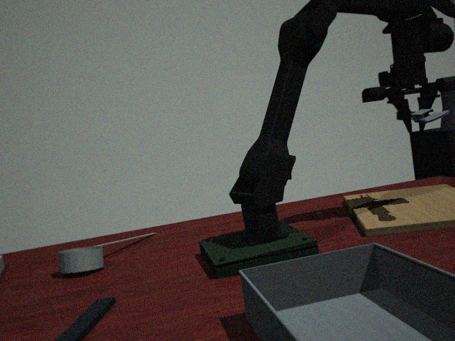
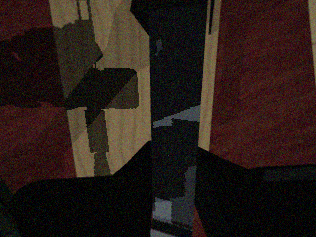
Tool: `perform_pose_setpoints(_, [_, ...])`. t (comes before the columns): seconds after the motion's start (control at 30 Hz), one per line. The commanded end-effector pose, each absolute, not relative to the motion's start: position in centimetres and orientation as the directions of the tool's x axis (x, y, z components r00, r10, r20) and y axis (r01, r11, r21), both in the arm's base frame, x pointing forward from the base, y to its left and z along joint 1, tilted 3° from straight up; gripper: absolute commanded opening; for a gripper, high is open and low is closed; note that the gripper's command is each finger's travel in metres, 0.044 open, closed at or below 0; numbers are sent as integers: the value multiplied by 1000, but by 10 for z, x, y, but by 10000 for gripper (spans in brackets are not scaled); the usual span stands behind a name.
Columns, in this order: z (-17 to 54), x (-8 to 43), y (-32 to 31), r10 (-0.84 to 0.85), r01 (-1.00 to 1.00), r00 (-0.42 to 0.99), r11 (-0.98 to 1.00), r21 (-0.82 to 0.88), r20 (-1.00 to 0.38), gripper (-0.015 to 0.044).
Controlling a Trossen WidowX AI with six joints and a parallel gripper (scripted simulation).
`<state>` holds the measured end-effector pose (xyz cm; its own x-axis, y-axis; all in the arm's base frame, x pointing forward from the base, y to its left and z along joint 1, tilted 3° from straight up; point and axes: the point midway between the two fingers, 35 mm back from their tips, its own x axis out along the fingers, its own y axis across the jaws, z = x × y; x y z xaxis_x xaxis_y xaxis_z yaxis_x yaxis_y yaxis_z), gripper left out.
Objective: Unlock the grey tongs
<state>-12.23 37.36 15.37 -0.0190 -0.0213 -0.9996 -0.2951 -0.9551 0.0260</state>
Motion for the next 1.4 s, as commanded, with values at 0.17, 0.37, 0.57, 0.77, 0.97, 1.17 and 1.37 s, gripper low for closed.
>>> perform_pose_setpoints(0.17, [156,-120,374,-17,-299,9,-954,14,-1000,-150])
perform_pose_setpoints(0.37, [150,-120,375,-17,-299,9,-954,13,-1000,-150])
perform_pose_setpoints(0.57, [141,-121,377,-17,-299,9,-954,13,-1000,-150])
perform_pose_setpoints(0.77, [131,-121,378,-17,-299,9,-954,13,-1000,-150])
perform_pose_setpoints(0.97, [121,-121,379,-17,-299,9,-954,13,-1000,-150])
perform_pose_setpoints(1.17, [111,-121,379,-17,-299,9,-954,13,-1000,-150])
perform_pose_setpoints(1.37, [101,-121,379,-17,-299,9,-954,13,-1000,-150])
